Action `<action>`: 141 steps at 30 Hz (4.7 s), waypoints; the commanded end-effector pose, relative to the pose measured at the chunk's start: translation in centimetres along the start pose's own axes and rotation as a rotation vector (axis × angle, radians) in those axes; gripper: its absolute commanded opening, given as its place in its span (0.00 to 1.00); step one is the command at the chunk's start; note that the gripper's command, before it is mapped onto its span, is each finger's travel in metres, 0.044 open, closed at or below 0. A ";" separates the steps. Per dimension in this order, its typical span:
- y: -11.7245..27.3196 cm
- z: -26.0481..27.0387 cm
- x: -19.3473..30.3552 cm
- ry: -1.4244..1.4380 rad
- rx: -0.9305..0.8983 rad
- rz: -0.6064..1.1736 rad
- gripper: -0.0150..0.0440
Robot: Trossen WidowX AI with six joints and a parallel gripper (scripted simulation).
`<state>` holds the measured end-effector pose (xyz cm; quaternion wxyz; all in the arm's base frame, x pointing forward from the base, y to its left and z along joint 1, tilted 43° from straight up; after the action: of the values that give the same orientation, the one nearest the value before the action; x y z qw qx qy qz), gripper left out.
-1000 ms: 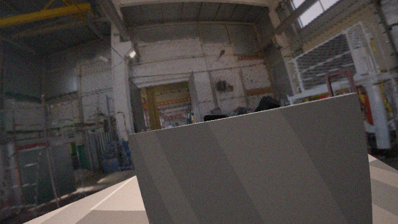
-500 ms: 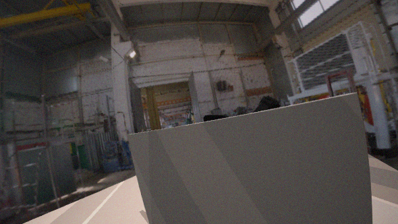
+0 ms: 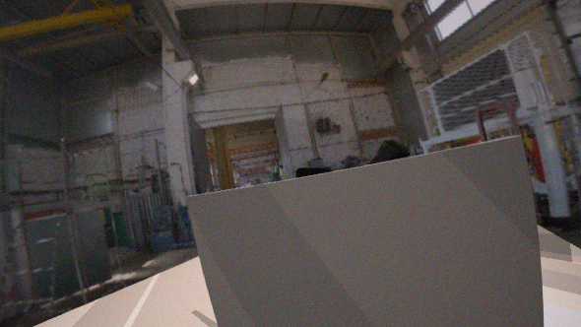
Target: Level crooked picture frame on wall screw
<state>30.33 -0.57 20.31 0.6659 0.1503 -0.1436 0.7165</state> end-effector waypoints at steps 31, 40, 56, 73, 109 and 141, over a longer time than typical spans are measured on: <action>0.0 0.1 -0.4 -0.003 -0.008 -0.007 0.25; 0.0 0.1 -0.5 -0.003 -0.008 -0.007 0.25; 0.0 -0.4 -0.4 -0.003 -0.008 -0.007 0.25; 0.0 -0.7 -0.3 0.000 -0.004 -0.003 0.25; 0.0 -0.9 -0.3 -0.168 -0.004 -0.003 0.25; 9.2 -0.7 0.0 -0.021 -0.002 -0.009 0.69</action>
<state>22.55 -0.94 20.39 0.6649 0.1642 -0.1640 0.7100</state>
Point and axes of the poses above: the point midway between the two fingers, 35 mm back from their tips, its own y axis back along the fingers, its own z axis across the jaws, x = y × z, the point moved 6 cm from there along y, back along the fingers, and after that the axes turned 9 degrees about y, right-handed, at the moved point
